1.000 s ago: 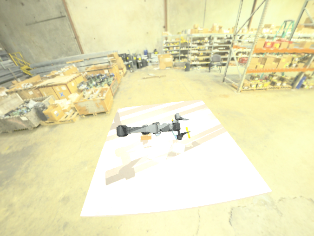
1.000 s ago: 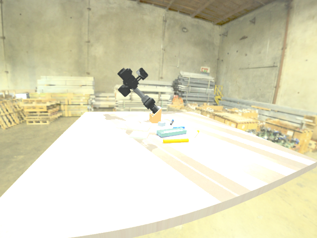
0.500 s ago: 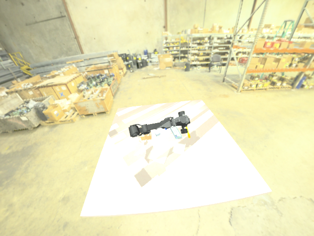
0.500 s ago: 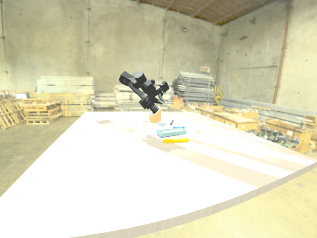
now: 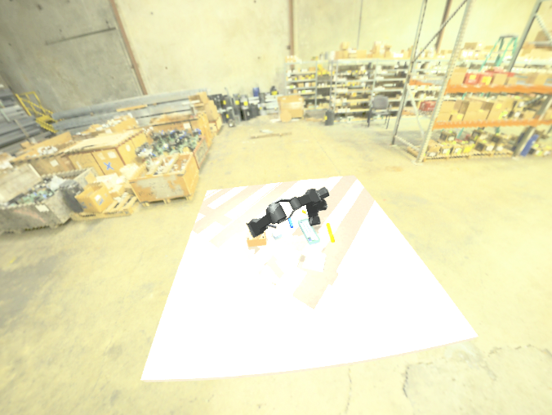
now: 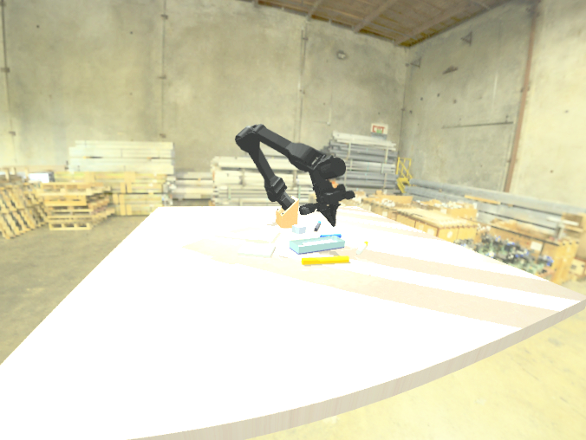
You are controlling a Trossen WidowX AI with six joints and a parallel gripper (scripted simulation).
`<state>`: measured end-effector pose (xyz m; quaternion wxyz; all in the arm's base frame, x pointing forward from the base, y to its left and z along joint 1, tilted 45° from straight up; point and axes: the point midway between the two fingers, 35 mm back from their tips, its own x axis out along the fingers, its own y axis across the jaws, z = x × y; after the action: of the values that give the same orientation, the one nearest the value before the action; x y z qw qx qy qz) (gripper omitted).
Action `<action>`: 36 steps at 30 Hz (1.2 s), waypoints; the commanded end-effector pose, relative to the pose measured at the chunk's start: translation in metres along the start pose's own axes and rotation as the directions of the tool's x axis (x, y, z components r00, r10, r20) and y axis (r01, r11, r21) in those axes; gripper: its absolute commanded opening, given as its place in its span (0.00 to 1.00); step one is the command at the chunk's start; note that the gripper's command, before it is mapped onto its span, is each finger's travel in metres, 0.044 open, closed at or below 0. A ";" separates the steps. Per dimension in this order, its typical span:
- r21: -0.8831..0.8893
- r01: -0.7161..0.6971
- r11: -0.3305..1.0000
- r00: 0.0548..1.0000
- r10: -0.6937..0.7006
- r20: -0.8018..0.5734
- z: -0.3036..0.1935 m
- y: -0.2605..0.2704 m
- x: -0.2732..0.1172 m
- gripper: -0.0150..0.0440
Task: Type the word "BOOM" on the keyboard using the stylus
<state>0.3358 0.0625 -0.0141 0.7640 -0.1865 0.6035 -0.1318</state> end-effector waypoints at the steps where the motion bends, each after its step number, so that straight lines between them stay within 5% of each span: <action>1: -0.109 0.141 0.984 0.981 -0.154 -0.122 -0.026 0.012 0.023 0.25; 6: -0.239 0.268 0.933 0.929 -0.316 -0.194 -0.050 0.020 0.042 0.25; 17: -0.239 0.268 0.933 0.929 -0.316 -0.194 -0.049 0.017 0.042 0.25; 22: -0.240 0.271 0.932 0.928 -0.319 -0.194 -0.035 -0.037 0.026 0.25; 36: -0.240 0.271 0.932 0.928 -0.319 -0.193 -0.024 -0.076 0.015 0.25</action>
<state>0.3117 0.0057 -0.0194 0.6345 -0.3410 0.6657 -0.1949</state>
